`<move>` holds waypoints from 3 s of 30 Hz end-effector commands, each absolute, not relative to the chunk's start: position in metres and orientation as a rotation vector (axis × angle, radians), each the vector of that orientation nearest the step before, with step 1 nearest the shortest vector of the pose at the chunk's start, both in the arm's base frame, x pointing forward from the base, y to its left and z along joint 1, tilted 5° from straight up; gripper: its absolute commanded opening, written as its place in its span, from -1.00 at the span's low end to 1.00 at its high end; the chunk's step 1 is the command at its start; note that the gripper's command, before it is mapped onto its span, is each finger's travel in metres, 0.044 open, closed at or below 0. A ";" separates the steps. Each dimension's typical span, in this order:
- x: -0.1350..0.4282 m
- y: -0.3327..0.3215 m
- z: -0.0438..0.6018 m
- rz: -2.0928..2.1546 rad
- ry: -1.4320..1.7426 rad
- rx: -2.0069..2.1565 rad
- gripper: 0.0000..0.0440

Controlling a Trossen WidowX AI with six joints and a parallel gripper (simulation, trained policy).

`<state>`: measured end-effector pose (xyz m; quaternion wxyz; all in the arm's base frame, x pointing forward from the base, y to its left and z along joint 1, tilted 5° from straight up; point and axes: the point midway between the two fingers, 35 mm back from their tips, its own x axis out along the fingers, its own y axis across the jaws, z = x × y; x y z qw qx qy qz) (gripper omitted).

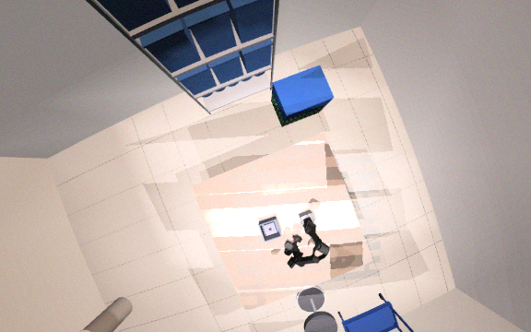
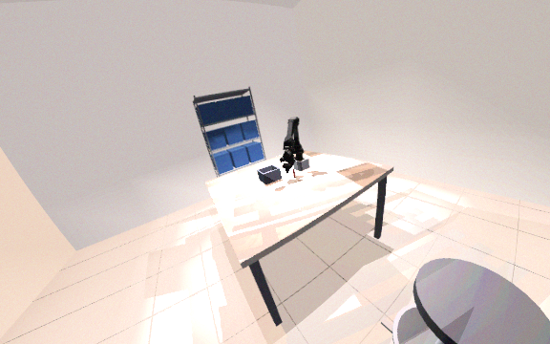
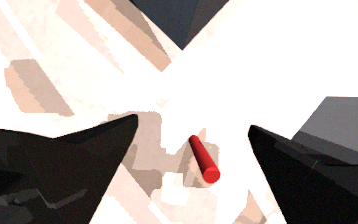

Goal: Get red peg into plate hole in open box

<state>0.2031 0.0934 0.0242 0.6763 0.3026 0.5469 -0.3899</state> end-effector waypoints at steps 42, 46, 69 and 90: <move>0.221 0.083 0.028 -0.769 1.241 0.634 -1.00; 0.231 0.076 0.041 -0.760 1.215 0.613 -1.00; 0.291 0.013 0.089 -0.809 1.135 0.619 -1.00; 0.322 -0.056 0.071 -0.886 1.145 0.718 -1.00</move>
